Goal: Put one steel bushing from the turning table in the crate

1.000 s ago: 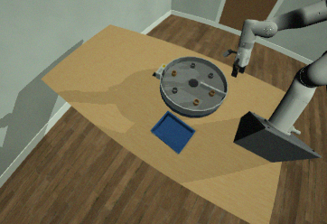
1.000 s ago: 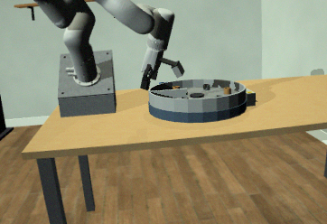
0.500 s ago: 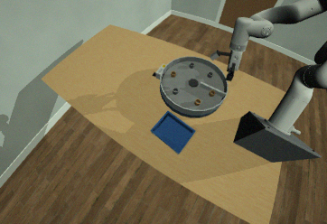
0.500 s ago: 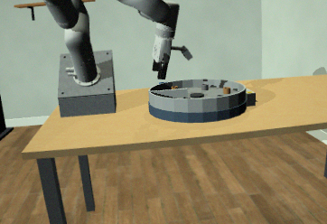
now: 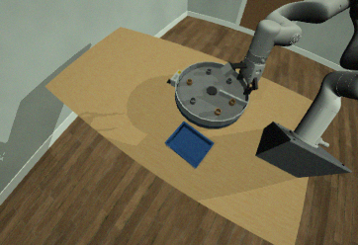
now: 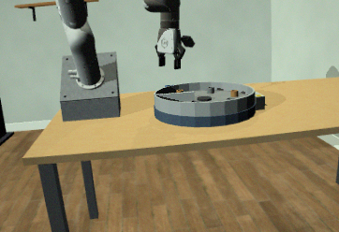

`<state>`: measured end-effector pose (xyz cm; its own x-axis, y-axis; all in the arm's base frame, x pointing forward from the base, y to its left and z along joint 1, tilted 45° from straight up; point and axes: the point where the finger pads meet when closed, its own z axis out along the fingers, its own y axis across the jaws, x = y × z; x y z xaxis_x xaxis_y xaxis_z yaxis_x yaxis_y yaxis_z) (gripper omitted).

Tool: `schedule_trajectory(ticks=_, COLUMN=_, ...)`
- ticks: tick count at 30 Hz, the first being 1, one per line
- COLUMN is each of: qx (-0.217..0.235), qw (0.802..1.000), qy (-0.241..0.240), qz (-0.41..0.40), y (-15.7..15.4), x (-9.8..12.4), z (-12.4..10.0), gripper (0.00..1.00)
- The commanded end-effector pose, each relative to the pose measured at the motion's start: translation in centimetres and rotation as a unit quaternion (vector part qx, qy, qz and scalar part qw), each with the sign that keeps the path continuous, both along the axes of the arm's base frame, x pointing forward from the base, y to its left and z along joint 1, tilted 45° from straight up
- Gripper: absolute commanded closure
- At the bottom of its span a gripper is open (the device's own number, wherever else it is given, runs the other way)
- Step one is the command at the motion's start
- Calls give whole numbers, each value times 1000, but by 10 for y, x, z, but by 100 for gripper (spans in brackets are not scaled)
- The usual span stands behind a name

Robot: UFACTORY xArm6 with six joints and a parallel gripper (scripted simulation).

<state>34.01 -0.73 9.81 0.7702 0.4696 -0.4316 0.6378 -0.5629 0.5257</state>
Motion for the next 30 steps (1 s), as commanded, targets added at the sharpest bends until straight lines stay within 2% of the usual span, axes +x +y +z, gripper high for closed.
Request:
schedule_trajectory(ticks=1, qx=-19, qw=997, qy=26, qz=63, y=23, x=5, z=-10, gripper=0)
schedule_trajectory(ticks=20, qx=-24, qw=996, qy=33, qz=80, y=29, x=6, z=-12, gripper=0)
schedule_trajectory(ticks=21, qx=-24, qw=996, qy=33, qz=80, y=29, x=6, z=-12, gripper=88)
schedule_trajectory(ticks=30, qx=-24, qw=996, qy=33, qz=80, y=29, x=6, z=-12, gripper=88)
